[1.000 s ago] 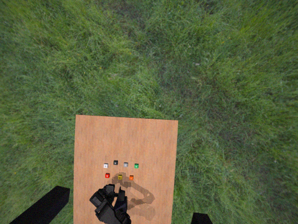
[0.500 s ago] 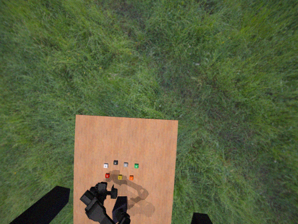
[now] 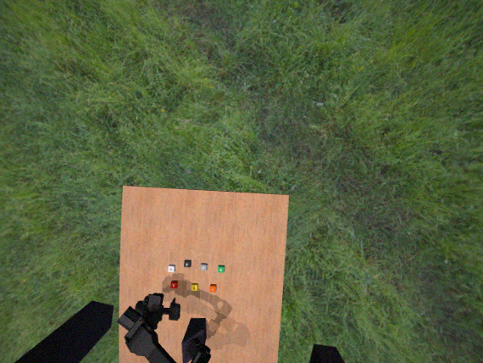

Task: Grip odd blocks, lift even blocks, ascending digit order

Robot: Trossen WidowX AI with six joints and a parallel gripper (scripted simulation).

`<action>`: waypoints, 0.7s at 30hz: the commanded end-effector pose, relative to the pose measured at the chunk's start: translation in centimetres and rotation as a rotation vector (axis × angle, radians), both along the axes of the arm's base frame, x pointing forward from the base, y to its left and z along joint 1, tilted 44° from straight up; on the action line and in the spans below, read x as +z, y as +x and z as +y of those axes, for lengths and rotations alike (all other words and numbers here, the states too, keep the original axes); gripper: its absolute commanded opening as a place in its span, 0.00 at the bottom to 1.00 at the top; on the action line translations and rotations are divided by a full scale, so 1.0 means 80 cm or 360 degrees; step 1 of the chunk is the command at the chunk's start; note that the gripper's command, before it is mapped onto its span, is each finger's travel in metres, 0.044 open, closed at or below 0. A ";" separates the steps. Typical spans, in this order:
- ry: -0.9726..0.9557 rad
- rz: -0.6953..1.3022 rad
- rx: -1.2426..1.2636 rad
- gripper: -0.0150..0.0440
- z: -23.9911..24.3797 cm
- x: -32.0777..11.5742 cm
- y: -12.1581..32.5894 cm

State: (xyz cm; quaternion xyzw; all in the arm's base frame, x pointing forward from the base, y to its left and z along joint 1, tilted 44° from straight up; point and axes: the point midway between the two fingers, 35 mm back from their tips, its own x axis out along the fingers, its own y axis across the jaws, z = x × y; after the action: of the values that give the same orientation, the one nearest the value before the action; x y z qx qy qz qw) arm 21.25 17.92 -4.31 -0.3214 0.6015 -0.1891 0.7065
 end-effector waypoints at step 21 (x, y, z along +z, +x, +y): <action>0.0016 -0.0012 -0.0011 0.93 0.043 -0.012 0.087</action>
State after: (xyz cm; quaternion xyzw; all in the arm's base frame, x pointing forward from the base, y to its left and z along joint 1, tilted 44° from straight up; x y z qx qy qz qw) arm 26.27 20.83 -5.08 -0.3115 0.6016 -0.1886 0.7109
